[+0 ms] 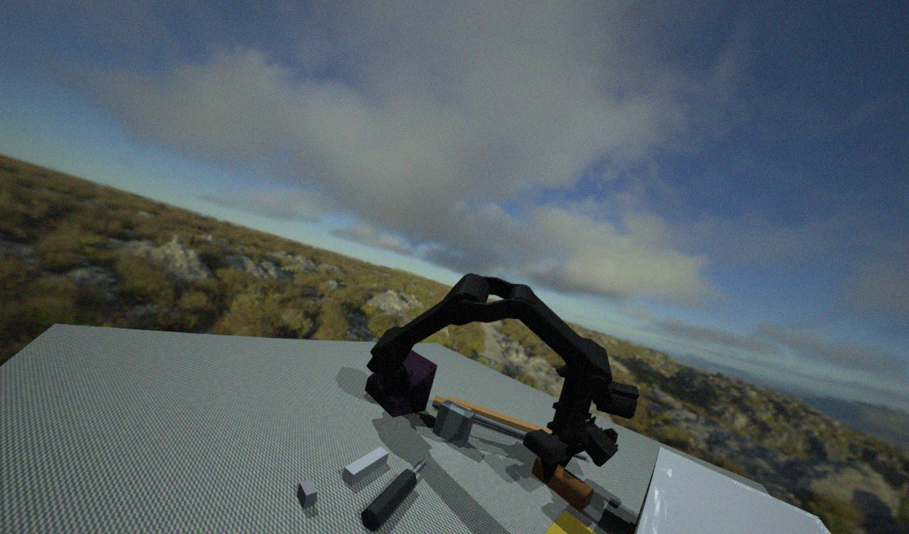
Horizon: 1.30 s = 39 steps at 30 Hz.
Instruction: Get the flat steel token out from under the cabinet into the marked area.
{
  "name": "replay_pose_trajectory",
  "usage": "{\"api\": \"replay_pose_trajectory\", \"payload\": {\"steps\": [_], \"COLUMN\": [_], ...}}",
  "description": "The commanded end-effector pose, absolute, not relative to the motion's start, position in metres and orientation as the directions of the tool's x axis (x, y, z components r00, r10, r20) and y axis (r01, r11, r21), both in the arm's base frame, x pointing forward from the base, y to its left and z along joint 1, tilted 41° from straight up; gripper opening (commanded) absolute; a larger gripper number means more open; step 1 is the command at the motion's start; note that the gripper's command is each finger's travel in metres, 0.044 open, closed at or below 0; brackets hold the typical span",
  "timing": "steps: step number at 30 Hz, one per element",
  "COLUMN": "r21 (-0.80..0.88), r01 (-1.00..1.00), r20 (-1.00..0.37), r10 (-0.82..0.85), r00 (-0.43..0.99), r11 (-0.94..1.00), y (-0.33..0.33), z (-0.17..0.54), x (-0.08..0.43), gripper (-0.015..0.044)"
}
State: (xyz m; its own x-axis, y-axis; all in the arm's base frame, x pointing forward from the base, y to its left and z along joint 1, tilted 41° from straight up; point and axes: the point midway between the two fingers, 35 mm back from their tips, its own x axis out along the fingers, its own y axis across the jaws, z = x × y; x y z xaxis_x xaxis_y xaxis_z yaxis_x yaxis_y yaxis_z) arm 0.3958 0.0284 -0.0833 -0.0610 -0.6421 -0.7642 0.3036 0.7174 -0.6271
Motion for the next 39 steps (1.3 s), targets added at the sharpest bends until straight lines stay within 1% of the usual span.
{"api": "replay_pose_trajectory", "payload": {"steps": [1,11,39], "r21": [-0.624,-0.624,-0.626], "r01": [0.305,0.305,0.304], "r20": [-0.766,-0.766,-0.765], "r10": [-0.64,-0.64,-0.642], "r00": [-0.059,-0.058,-0.059], "r11": [0.719,0.719,0.718], "y": [0.027,0.024,0.004], "z": [-0.082,-0.081,-0.067], "x": [0.402,0.41,0.402], "gripper": [0.0,0.0,0.0]}}
